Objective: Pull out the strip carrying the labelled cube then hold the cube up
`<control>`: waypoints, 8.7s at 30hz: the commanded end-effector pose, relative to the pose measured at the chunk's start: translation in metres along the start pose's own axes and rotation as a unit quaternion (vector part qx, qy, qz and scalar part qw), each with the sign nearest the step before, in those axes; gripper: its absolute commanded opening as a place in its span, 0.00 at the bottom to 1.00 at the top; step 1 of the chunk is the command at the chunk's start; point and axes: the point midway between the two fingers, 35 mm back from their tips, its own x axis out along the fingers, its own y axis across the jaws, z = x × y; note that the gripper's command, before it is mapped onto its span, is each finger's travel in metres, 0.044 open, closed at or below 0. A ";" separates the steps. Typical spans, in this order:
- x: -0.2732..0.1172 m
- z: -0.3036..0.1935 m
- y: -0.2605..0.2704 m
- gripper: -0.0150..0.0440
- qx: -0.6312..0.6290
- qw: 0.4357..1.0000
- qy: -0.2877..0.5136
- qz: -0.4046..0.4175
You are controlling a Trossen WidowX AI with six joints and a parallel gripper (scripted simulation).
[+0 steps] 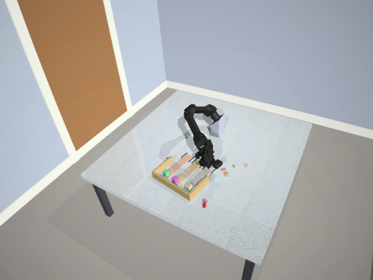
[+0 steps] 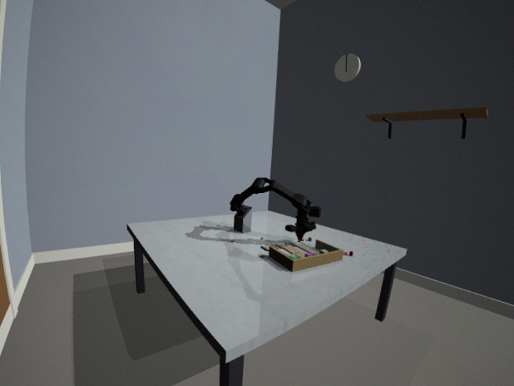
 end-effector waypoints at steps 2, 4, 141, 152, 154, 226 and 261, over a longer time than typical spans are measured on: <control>0.012 -0.002 -0.003 0.25 -0.003 1.000 0.002 -0.005; 0.014 -0.002 -0.004 0.25 -0.003 1.000 0.002 -0.005; 0.024 -0.074 -0.003 0.25 -0.004 1.000 0.004 -0.005; 0.024 -0.091 -0.003 0.25 -0.004 1.000 0.004 -0.005; 0.024 -0.094 -0.003 0.25 -0.004 1.000 0.004 -0.005; 0.023 -0.179 -0.005 0.25 -0.005 1.000 0.005 -0.004; -0.030 -0.131 0.002 0.65 -0.024 1.000 0.005 -0.003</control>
